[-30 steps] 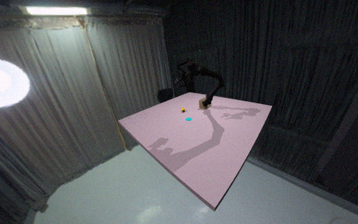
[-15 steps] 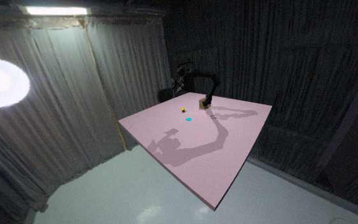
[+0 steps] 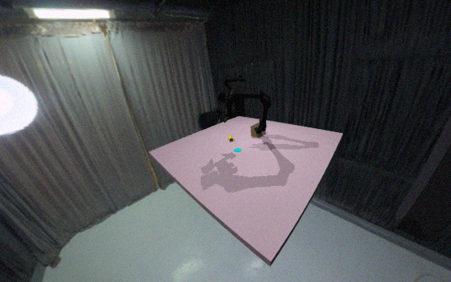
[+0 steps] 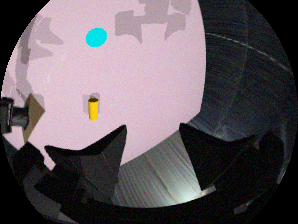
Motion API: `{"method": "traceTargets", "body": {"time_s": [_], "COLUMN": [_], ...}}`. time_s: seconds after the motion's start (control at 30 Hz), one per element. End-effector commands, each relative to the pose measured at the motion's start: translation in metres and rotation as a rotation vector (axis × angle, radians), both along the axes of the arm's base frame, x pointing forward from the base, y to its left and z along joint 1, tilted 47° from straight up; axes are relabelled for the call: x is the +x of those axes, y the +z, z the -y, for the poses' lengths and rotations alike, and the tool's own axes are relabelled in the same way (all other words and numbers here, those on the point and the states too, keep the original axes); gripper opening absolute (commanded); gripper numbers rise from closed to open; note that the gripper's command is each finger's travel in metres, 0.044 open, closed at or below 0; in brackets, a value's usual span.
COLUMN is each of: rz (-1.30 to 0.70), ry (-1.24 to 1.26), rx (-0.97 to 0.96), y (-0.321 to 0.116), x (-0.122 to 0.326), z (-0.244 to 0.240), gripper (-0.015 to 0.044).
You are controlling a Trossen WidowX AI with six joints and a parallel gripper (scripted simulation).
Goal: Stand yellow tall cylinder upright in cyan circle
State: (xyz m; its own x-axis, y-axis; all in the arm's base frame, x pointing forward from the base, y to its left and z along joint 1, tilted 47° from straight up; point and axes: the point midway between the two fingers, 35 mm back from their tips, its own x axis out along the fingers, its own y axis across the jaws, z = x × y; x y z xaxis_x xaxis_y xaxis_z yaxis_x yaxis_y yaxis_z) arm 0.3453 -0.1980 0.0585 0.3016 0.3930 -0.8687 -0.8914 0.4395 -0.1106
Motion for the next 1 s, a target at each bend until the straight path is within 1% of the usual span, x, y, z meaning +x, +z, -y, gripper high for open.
{"method": "traceTargets", "body": {"time_s": [0.0,0.33,0.67,0.83,0.97], "rz": [-0.070,-0.249,-0.411,-0.421,-0.420], "ry": [0.004,0.008,0.016,0.016,0.016], "rx": [0.050,0.213,0.390,0.402,0.401], "y": [-0.019,-0.056,-0.080,-0.086,-0.115], "x": [-0.014,-0.055,-0.095,-0.097,-0.095], "z": [-0.003,-0.018,-0.037,-0.042,-0.069], "gripper": [0.0309,0.0309,0.0309,0.0309,0.0309]}}
